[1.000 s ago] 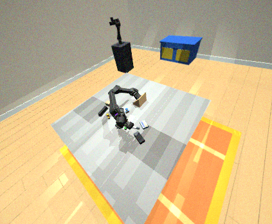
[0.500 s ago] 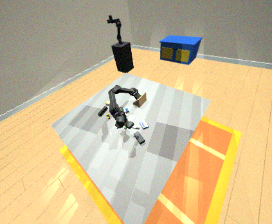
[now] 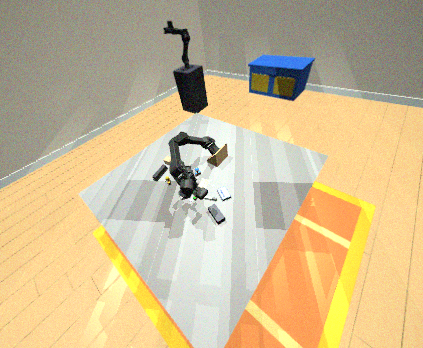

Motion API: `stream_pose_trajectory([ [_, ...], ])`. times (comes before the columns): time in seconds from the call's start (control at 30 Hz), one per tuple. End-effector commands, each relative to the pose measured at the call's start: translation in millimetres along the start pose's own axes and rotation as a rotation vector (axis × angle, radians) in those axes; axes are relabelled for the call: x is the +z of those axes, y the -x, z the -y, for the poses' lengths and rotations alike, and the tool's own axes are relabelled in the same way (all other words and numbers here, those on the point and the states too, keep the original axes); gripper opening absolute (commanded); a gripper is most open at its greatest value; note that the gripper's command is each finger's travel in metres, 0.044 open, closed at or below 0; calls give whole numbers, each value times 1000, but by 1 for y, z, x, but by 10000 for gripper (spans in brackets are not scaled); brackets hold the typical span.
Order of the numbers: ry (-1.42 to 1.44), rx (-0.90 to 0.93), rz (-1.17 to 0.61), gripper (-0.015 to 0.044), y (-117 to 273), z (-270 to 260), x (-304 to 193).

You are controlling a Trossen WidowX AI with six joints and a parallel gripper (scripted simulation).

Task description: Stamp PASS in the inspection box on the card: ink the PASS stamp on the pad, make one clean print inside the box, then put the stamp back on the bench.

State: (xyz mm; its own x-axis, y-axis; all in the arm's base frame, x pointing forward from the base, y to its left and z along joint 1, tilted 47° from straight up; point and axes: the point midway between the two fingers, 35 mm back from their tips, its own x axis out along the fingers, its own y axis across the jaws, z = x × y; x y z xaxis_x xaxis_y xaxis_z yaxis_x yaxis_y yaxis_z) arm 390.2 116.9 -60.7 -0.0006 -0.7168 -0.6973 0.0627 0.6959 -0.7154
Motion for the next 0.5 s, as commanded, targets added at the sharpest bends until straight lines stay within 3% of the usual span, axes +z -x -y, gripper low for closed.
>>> stream_pose_trajectory([
  [0.0, -5, 5, -4, 0, 3, 0, 0],
  [0.47, -5, 6, -4, 0, 9, 0, -1],
])
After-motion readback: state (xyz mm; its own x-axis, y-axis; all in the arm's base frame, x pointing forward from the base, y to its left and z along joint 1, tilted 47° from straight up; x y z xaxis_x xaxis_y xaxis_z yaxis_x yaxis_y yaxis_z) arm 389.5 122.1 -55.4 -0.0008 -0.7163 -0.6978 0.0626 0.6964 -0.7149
